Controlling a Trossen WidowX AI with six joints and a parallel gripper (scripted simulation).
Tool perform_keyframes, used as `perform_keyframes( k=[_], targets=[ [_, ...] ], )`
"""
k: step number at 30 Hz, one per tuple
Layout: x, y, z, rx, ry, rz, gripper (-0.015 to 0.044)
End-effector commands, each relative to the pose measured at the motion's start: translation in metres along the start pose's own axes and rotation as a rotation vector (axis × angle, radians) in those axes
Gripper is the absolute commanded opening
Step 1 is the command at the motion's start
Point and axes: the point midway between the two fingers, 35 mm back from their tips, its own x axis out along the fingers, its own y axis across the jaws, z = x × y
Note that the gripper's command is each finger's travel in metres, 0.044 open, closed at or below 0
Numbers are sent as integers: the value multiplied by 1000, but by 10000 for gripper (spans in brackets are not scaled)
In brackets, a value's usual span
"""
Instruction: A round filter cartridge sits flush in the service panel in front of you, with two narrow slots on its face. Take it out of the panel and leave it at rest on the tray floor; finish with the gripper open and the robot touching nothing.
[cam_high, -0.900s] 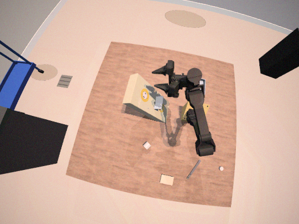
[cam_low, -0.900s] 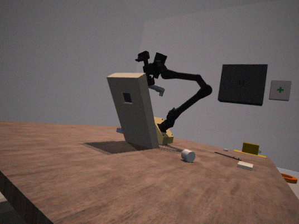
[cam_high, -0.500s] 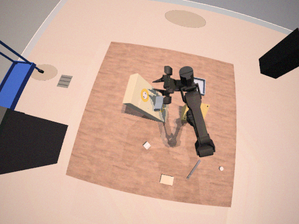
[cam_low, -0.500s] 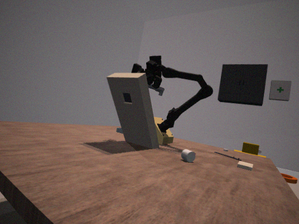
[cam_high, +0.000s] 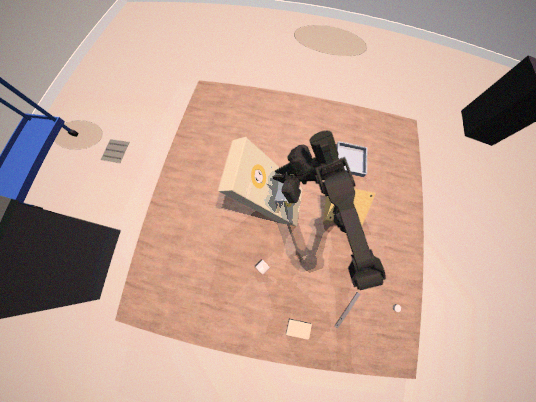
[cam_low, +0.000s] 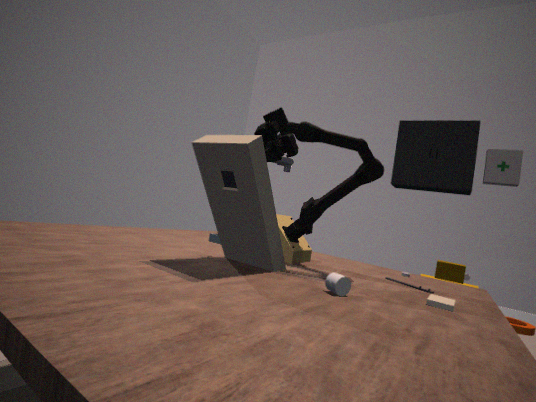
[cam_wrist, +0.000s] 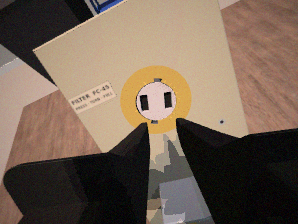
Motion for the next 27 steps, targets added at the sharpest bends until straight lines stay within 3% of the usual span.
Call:
perform_keyframes(
  k=[1,27],
  targets=[
    [0,1,0,17,4,-4,104],
    [39,-1,0,14,8,-9,104]
  ],
)
